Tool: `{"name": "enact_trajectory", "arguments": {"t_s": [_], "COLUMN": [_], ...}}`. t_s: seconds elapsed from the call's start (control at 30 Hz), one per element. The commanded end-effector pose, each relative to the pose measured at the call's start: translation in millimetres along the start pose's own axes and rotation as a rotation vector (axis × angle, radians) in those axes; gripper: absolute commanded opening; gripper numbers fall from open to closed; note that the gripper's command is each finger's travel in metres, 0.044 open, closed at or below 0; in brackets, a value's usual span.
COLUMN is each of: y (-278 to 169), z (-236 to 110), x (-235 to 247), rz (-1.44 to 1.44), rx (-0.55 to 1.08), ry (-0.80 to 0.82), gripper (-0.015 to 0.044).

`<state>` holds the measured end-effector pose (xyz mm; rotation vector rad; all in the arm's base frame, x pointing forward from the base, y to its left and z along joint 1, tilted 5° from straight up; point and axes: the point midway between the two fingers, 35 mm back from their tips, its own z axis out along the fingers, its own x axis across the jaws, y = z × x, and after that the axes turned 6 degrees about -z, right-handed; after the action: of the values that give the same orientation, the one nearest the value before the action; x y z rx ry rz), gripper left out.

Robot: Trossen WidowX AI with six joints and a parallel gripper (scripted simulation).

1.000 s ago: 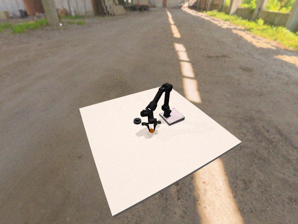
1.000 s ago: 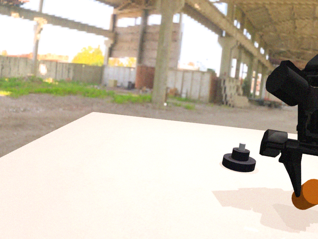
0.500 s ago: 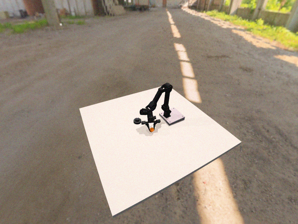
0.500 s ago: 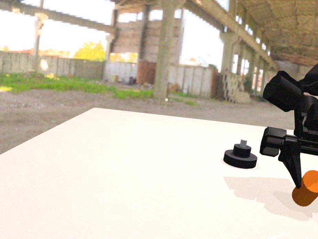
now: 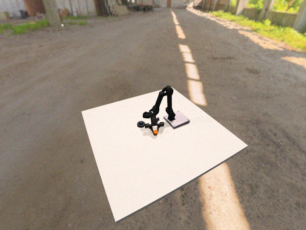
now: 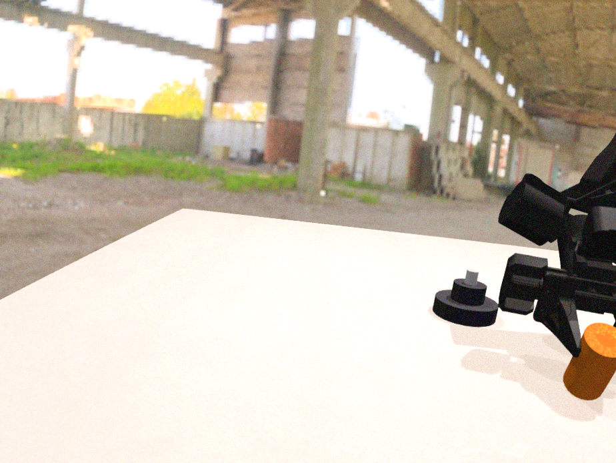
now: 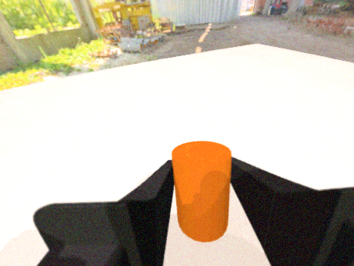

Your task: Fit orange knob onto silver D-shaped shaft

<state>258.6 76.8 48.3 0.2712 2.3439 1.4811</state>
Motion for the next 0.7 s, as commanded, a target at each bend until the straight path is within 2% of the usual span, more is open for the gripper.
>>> {"name": "enact_trajectory", "arguments": {"t_s": [0.0, 0.13, 0.3, 0.4, 0.67], "y": [-4.0, -7.6, -5.8, -5.7, -5.7], "z": [-3.3, -6.0, -6.7, -5.2, -5.2], "x": [1.9, 2.5, 2.1, 2.3, 2.3], "rz": [0.002, 0.002, 0.002, 0.004, 0.004], "rx": [-0.081, -0.149, -0.092, -0.112, -0.112], "ry": [-0.005, -0.012, -0.007, -0.007, -0.007], "gripper": [0.0181, 0.0181, 0.0181, 0.0259, 0.026]}}
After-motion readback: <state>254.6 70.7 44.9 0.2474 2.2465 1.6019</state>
